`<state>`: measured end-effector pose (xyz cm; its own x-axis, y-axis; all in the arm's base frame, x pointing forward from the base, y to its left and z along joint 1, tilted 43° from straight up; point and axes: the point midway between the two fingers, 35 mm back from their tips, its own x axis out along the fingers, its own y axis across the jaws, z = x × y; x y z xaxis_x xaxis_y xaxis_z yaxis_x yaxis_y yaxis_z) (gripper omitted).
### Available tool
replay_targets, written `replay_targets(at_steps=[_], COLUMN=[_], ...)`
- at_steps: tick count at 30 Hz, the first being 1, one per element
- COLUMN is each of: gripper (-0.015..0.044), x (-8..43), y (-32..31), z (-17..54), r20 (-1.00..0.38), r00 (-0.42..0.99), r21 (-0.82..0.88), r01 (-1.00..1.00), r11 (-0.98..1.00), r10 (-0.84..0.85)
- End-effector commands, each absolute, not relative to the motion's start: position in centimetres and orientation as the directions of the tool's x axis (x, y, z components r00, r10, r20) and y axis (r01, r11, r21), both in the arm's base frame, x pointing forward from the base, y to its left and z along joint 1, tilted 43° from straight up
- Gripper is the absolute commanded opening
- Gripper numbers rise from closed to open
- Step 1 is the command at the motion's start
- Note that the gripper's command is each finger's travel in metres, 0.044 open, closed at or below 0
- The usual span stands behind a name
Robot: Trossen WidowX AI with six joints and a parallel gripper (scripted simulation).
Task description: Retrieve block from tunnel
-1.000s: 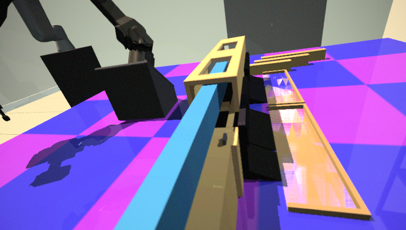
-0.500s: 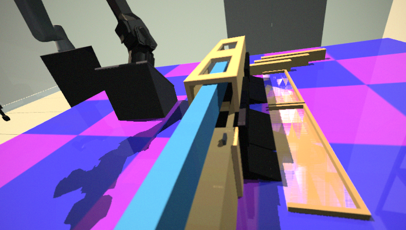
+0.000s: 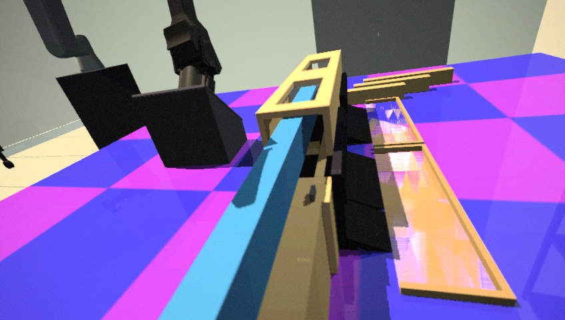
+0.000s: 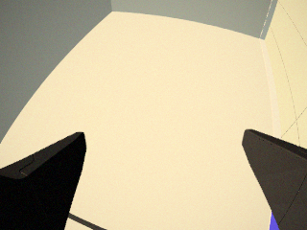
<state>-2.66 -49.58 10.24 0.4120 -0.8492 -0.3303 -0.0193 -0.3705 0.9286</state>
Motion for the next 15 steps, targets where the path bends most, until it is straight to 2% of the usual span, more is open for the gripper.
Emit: replay_targets(at_steps=[1,9,15], gripper=[0.044,0.044,0.044], x=[4.5,15.4,21.7], y=[-47.1,-40.1,-32.6], z=[9.9,9.6,9.6], r20=[-0.4,-0.497,-0.546], r00=[0.56,0.746,0.817], r21=[0.913,0.866,0.829], r01=[0.179,0.459,0.559], r11=[-0.366,-0.199,0.025], r10=[-0.726,-0.443,-0.184])
